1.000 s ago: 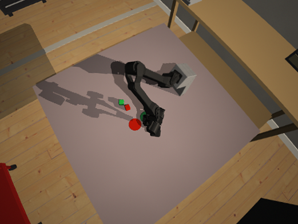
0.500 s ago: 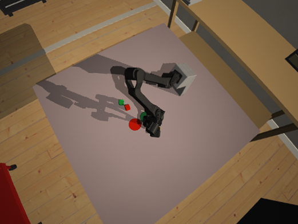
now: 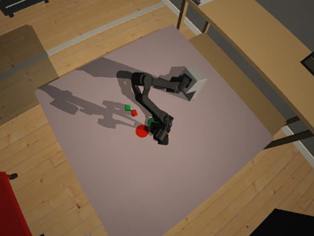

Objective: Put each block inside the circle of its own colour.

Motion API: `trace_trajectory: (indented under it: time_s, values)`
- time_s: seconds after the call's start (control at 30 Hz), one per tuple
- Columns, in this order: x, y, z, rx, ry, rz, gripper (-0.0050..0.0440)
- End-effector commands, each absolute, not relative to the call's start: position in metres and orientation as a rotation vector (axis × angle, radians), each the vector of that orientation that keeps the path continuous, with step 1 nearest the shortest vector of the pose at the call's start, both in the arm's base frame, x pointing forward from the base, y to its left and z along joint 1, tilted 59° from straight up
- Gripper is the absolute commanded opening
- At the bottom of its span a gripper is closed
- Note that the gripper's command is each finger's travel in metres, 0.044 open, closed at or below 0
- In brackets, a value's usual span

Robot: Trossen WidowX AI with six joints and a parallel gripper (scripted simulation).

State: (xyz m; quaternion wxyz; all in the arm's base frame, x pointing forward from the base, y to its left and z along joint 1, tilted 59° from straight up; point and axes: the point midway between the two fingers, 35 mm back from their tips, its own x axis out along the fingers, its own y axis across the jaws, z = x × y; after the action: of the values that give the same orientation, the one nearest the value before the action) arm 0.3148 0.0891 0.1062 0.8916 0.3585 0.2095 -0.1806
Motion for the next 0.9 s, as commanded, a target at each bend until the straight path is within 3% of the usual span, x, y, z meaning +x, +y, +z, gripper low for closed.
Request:
trace_trajectory:
  time_s: [0.0,0.87]
  values:
    - [0.318,0.089,0.105,0.745,0.437,-0.371,0.0105]
    - [0.339,0.087,0.094,0.749,0.433,-0.372,0.0105]
